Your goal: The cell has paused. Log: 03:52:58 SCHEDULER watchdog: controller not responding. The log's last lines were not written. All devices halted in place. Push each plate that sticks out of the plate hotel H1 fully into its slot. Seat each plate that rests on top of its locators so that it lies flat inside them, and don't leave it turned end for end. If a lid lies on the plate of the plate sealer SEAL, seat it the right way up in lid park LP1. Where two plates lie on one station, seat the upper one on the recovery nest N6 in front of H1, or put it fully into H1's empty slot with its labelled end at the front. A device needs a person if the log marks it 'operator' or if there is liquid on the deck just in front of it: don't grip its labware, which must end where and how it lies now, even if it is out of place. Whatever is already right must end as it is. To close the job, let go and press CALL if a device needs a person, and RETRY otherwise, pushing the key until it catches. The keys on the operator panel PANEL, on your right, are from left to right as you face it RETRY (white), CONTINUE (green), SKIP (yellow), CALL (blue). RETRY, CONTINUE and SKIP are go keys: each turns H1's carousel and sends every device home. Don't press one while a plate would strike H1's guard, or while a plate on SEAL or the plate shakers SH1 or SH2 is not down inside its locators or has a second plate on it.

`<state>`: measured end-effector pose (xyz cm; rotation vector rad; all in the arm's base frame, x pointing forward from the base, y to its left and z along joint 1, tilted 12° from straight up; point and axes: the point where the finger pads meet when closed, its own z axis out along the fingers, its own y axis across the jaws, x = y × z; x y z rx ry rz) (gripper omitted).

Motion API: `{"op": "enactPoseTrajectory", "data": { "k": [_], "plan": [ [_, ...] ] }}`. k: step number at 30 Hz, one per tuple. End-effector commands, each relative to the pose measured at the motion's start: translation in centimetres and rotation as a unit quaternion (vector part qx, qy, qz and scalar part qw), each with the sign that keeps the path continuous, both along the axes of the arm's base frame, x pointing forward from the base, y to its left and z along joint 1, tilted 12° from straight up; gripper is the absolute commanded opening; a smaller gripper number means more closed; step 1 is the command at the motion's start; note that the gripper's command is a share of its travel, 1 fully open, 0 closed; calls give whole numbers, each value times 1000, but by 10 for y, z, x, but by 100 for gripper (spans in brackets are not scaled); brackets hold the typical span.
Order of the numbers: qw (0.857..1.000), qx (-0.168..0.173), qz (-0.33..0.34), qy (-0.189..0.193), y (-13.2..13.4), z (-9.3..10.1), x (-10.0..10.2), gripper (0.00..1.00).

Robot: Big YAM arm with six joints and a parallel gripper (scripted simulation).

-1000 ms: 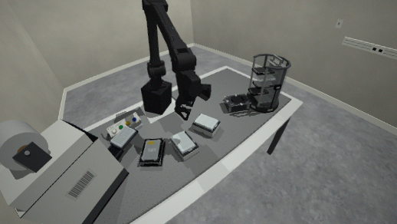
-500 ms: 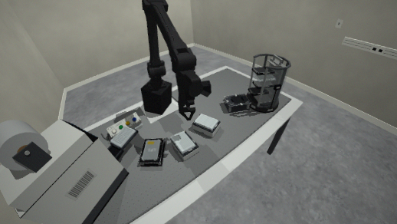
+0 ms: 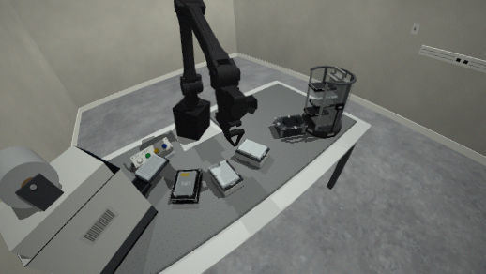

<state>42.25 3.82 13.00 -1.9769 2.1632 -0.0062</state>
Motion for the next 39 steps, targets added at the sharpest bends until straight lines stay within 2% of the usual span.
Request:
{"op": "enactPoseTrajectory", "data": {
  "k": [1, 6, 21, 22, 23, 31, 33, 34, 36, 39],
  "plan": [
    [998, -9, 56, -18, -1, 14, 12, 100],
    [993, -19, 110, -26, -1, 14, 12, 100],
    [994, -18, 106, -28, 0, 12, 10, 100],
    [993, -18, 112, -16, 1, -4, 6, 100],
    [993, -18, 114, -13, 2, -10, 3, 100],
    [993, -18, 115, -12, 8, -31, 5, 100],
    [993, -18, 115, -12, 8, -31, 5, 100],
    [993, -19, 110, -26, 6, -23, 12, 100],
    [994, -17, 110, -12, 8, -39, 7, 100],
    [994, -17, 107, -11, 10, -47, 7, 100]
  ]
}}
